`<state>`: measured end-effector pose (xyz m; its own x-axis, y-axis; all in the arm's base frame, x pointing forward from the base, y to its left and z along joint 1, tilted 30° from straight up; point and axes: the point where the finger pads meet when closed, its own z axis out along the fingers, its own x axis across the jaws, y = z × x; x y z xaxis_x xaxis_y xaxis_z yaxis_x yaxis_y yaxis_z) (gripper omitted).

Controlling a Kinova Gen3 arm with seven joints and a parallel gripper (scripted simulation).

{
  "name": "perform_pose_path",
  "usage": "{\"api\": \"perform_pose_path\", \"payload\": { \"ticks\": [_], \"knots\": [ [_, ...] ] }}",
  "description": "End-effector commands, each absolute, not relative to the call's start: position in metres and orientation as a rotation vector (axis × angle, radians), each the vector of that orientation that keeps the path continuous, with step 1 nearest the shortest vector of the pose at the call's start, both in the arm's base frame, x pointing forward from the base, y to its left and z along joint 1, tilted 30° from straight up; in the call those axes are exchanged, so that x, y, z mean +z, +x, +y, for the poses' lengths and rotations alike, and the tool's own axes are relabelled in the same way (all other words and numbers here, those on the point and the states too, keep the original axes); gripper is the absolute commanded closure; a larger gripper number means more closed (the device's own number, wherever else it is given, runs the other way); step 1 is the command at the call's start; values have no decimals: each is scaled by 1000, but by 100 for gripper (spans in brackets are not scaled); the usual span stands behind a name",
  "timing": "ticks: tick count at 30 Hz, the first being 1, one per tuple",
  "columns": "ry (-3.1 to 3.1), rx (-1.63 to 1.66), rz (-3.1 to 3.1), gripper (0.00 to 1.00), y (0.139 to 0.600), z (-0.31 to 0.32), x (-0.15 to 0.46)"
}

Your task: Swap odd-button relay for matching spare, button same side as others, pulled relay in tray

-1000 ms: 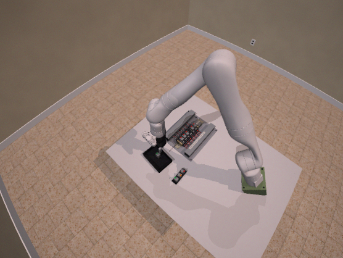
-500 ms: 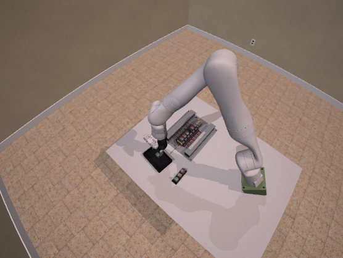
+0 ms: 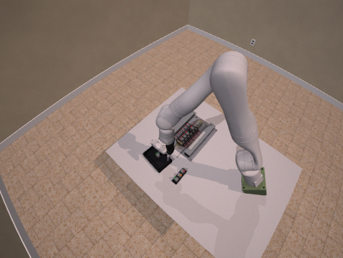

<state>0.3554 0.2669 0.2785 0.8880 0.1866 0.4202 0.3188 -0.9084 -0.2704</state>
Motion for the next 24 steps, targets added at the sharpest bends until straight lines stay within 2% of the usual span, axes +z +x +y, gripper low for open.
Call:
{"api": "perform_pose_path", "payload": {
  "ticks": [1,14,15,24],
  "knots": [
    [-2734,-574,-351,0,352,255,275],
    [-2744,-595,-321,0,321,232,260],
    [-2758,-476,-418,0,310,247,256],
    [-2750,-552,-356,0,292,226,247]
  ]
}}
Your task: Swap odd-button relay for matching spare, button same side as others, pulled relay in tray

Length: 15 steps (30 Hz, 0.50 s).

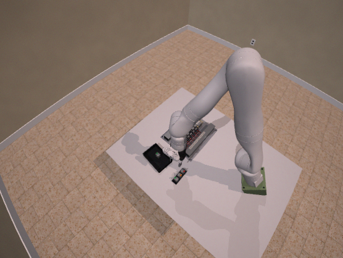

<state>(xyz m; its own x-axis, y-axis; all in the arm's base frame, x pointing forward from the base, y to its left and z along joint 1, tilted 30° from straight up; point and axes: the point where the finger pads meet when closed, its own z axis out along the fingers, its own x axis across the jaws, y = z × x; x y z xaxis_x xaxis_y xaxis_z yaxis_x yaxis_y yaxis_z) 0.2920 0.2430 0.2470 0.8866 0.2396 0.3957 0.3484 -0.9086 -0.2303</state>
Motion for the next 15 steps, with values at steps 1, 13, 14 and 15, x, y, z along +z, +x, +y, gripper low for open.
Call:
{"api": "perform_pose_path", "payload": {
  "ticks": [1,13,14,15],
  "knots": [
    [-2749,-561,-349,0,290,224,246],
    [-2745,-582,-356,0,268,208,235],
    [-2745,-584,-353,0,267,205,234],
    [-2745,-585,-349,0,265,202,233]
  ]
}}
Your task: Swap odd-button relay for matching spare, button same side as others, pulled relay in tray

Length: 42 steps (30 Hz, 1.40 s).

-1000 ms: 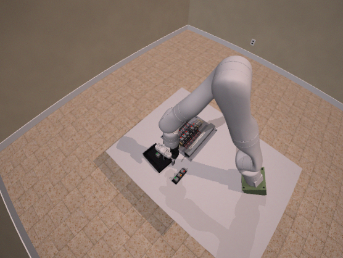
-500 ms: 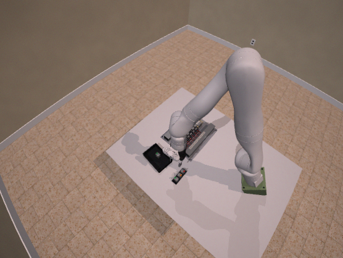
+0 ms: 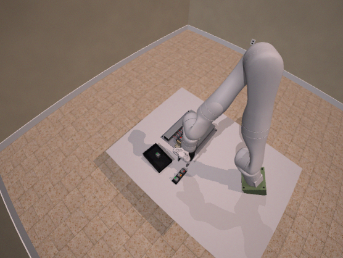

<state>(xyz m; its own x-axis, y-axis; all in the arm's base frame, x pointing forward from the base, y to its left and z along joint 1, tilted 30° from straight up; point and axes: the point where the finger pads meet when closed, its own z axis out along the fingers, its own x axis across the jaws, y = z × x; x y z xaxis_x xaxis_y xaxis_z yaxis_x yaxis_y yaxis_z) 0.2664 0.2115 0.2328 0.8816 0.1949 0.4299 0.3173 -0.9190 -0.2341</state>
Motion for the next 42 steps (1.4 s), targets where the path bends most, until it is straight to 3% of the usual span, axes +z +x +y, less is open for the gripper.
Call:
{"api": "perform_pose_path", "payload": {
  "ticks": [1,24,42],
  "knots": [
    [-2745,-586,-345,0,263,199,233],
    [-2744,-595,-322,0,246,165,225],
    [-2744,-594,-321,0,251,173,228]
  ]
}}
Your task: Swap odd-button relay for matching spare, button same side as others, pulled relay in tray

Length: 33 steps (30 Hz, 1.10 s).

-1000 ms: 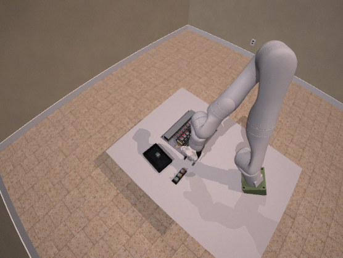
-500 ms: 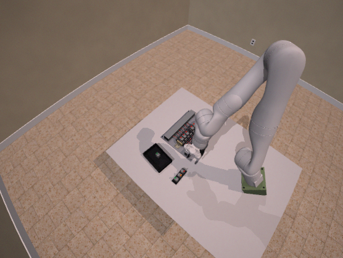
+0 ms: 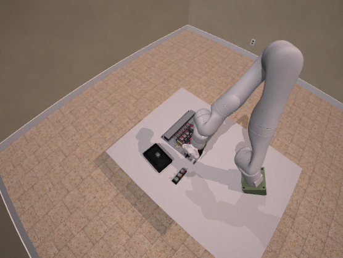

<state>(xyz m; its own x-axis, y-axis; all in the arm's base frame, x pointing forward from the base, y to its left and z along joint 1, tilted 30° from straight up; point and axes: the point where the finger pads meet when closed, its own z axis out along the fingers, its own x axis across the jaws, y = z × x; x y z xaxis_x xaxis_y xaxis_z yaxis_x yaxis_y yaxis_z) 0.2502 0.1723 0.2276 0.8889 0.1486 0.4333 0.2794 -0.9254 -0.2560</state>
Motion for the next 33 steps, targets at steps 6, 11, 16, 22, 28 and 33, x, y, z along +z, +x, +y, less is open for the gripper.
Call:
{"api": "perform_pose_path", "payload": {
  "ticks": [6,11,16,22,28,33],
  "knots": [
    [-2743,-595,-320,0,251,174,228],
    [-2744,-595,-321,0,252,176,228],
    [-2744,-594,-321,0,253,178,228],
    [-2743,-595,-320,0,253,178,228],
    [-2743,-595,-321,0,253,179,228],
    [-2744,-594,-321,0,254,180,228]
  ]
}}
